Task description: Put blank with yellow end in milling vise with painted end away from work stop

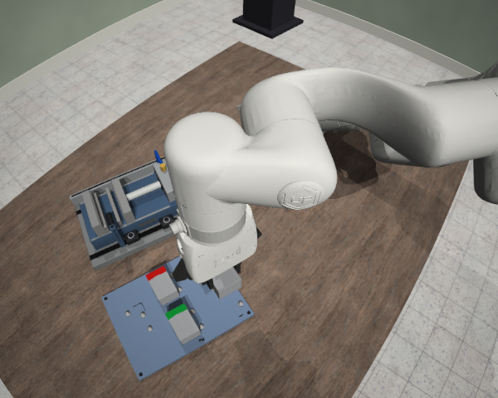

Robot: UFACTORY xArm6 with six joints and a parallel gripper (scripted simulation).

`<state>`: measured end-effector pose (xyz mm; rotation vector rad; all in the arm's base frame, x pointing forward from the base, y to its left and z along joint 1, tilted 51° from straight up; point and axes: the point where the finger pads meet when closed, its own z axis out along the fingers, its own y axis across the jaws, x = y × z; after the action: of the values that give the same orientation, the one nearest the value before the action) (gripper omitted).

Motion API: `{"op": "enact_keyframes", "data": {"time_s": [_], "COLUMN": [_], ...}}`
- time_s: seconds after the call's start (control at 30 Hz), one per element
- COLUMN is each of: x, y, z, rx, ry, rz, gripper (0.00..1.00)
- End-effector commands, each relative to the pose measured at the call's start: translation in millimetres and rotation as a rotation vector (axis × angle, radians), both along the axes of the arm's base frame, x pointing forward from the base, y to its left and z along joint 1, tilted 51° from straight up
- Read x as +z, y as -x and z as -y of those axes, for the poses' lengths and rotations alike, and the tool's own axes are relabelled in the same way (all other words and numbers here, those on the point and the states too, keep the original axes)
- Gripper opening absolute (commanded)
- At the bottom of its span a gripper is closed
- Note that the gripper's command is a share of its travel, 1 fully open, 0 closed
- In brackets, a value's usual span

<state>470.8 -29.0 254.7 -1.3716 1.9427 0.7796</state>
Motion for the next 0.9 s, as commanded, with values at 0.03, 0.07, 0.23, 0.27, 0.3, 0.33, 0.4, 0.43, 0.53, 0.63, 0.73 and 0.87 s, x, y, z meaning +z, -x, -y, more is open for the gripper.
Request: {"op": "enact_keyframes", "data": {"time_s": [0.03, 0.07, 0.23, 0.27, 0.3, 0.33, 0.4, 0.43, 0.53, 0.63, 0.73, 0.87], "x": [2.6, 2.6, 2.1, 1.7, 1.4, 1.0, 0.3, -0.1, -1.2, -1.2, -1.2, -1.7], "y": [-0.1, -0.1, -0.3, -0.4, -0.5, -0.6, -0.7, -0.8, -1.1, -1.1, -1.1, -1.3], "z": [3.0, 3.0, 2.4, 1.9, 1.5, 1.1, 0.2, -0.2, -1.5, -1.5, -1.5, -2.2], "rx": [-0.002, -0.002, -0.002, -0.002, -0.002, -0.002, -0.002, -0.002, -0.002, -0.002, -0.002, -0.002], "ry": [0.001, 0.001, 0.001, 0.001, 0.001, 0.001, 0.001, 0.001, 0.001, 0.001, 0.001, 0.001], "rz": [0.003, 0.003, 0.003, 0.003, 0.003, 0.003, 0.003, 0.003, 0.003, 0.003, 0.003, 0.003], "gripper": [0.0, 0.0, 0.0, 0.0, 0.0, 0.0, 0.0, 0.0, 0.0, 0.0, 0.0, 0.0]}}
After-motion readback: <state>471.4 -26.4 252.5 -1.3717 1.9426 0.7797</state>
